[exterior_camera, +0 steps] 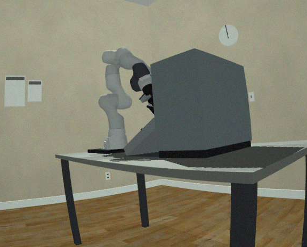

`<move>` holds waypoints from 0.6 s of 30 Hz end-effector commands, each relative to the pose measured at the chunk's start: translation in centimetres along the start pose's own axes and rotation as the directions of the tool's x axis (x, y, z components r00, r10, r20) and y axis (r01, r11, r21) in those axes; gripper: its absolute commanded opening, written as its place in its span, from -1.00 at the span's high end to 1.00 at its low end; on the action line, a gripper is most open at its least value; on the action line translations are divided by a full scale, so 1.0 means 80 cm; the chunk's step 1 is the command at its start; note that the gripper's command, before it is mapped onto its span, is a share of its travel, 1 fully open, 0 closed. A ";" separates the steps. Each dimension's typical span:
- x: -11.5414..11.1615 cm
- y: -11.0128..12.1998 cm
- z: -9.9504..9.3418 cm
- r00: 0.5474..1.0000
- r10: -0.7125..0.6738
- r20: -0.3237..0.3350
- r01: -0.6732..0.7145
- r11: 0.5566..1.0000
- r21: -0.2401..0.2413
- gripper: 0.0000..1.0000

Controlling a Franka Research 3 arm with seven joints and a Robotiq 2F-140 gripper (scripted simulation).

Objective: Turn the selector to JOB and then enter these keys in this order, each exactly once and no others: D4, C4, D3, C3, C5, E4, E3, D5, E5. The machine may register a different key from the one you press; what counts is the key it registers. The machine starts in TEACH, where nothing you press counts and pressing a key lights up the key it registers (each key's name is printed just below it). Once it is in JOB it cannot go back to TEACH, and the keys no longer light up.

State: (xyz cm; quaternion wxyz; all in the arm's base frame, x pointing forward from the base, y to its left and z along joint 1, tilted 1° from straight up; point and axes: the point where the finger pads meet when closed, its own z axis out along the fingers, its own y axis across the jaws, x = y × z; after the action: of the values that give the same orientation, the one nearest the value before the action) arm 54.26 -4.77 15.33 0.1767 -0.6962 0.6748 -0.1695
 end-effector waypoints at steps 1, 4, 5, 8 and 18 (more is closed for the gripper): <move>-0.001 0.003 -0.006 1.000 0.007 0.001 -0.007 1.000 -0.008 0.80; -0.001 0.003 -0.013 1.000 0.007 0.001 -0.007 1.000 -0.008 0.80; -0.001 0.003 -0.014 1.000 0.007 0.001 -0.007 1.000 -0.008 0.80; -0.001 0.003 -0.019 1.000 0.007 0.001 -0.007 1.000 -0.008 0.80; -0.001 0.003 -0.025 1.000 0.007 0.001 -0.007 1.000 -0.008 0.80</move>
State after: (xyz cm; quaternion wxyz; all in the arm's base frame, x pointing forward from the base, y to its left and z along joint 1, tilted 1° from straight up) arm 53.38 -4.77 17.12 0.1769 -0.6967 0.6741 -0.1699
